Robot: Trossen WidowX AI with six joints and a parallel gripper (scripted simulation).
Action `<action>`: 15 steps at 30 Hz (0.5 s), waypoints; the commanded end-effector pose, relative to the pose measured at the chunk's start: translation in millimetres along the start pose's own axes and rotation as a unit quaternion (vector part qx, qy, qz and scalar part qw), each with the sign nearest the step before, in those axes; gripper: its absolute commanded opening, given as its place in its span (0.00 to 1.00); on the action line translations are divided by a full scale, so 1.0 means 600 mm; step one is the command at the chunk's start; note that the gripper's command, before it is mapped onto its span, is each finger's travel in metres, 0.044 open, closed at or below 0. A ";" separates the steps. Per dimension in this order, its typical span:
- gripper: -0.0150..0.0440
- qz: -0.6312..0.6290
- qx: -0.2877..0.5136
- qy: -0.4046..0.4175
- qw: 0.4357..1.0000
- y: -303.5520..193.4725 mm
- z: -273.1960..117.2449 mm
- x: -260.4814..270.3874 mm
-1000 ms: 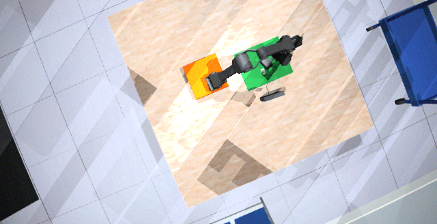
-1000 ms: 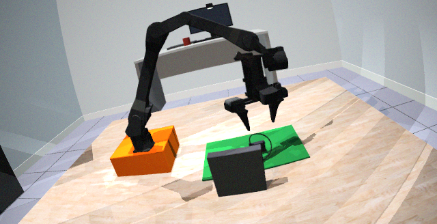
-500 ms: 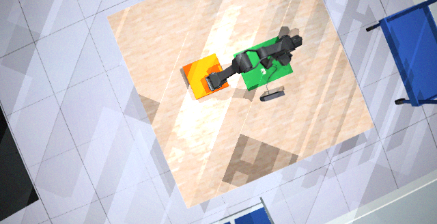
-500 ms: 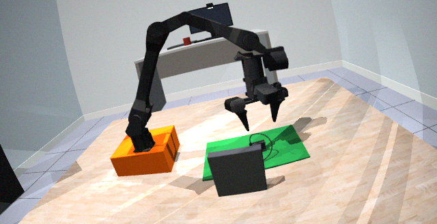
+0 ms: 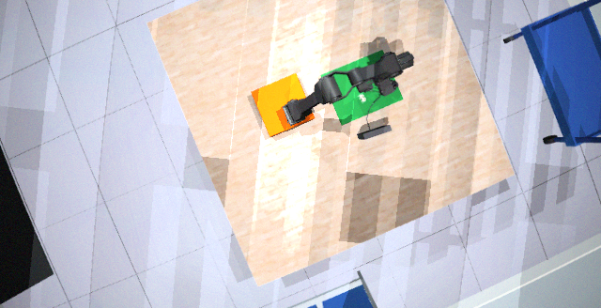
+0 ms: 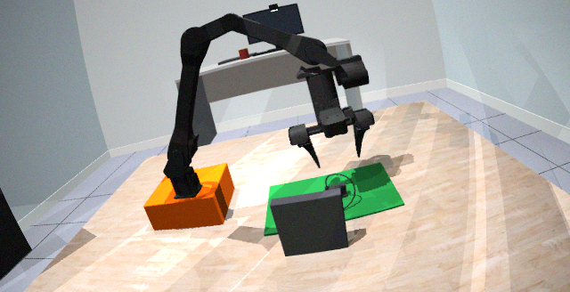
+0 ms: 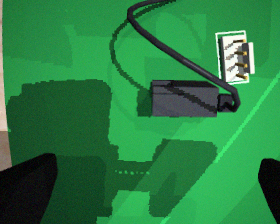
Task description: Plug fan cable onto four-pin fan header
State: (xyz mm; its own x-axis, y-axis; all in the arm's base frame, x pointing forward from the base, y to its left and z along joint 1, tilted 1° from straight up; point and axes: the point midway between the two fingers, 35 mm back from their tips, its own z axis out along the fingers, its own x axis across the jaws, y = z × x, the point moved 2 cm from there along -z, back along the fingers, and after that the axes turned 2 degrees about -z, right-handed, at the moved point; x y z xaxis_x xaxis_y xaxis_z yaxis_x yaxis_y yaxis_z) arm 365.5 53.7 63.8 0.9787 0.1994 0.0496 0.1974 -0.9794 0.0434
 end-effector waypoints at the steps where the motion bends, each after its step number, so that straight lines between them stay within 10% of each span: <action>1: 1.00 0.219 0.022 0.052 0.974 0.012 -0.024 -0.018; 15: 1.00 0.689 0.142 0.122 0.701 0.036 -0.062 -0.072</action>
State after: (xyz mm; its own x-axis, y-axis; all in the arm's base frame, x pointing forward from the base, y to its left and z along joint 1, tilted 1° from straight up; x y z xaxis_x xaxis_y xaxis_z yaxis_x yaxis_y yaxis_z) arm 345.1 34.6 88.7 0.7174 -0.6729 0.1802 -0.6421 -0.7391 -0.2036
